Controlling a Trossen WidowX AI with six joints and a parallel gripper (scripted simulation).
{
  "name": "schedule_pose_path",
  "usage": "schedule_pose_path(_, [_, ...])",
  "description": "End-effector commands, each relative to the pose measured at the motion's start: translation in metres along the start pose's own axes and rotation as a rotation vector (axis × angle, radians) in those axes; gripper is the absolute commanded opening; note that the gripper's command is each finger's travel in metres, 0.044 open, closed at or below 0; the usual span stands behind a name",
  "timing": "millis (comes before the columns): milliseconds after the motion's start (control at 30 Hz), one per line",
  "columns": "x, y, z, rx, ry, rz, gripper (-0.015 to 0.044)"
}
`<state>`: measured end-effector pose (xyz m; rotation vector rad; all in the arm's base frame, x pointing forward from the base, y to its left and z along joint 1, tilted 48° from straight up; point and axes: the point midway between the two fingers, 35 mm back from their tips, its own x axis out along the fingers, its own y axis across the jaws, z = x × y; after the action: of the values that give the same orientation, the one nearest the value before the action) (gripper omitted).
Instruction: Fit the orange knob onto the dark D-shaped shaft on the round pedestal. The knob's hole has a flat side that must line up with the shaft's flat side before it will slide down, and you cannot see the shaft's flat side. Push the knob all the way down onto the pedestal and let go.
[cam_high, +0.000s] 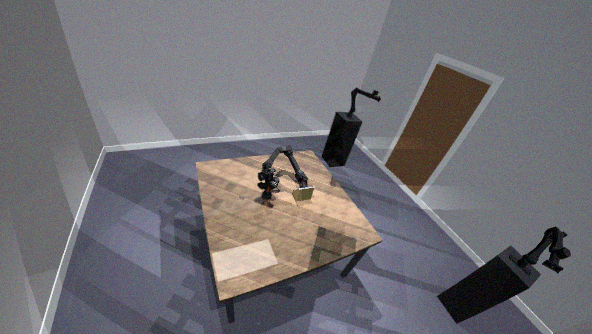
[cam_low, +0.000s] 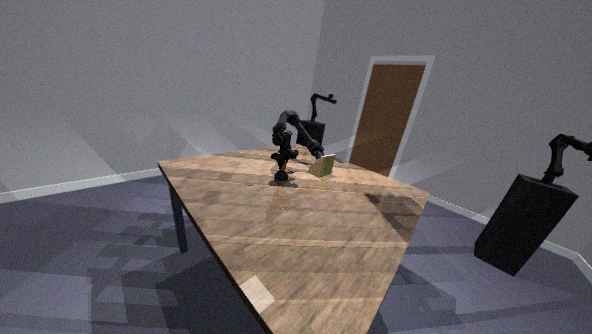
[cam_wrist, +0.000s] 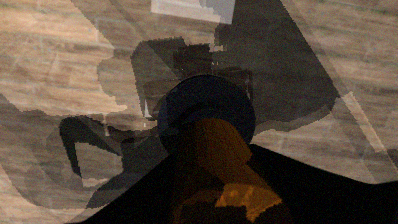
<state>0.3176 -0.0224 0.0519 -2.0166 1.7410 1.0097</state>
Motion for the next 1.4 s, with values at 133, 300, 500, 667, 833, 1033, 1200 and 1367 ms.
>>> schedule_pose_path(133, [-0.0047, -0.0007, 0.0, -0.004, 0.0, -0.003, 0.0])
schedule_pose_path(300, [-0.005, -0.0012, 0.0002, -0.128, 0.0, -0.003, 0.0])
schedule_pose_path(500, [-0.0033, -0.0016, 0.0014, -0.213, 0.0, -0.003, 0.0])
schedule_pose_path(667, [-0.0021, -0.0006, 0.0012, -0.213, 0.0, -0.003, 0.0])
schedule_pose_path(833, [-0.0025, -0.0006, -0.0002, -0.213, 0.0, -0.003, 0.0])
schedule_pose_path(1033, [0.0004, -0.0008, -0.0001, -0.213, 0.0, -0.003, 0.0])
schedule_pose_path(1200, [-0.0001, -0.0005, 0.0003, -0.213, 0.0, -0.003, 0.0])
schedule_pose_path(1367, [-0.0025, -0.0003, 0.0007, -0.213, 0.0, -0.003, 0.0])
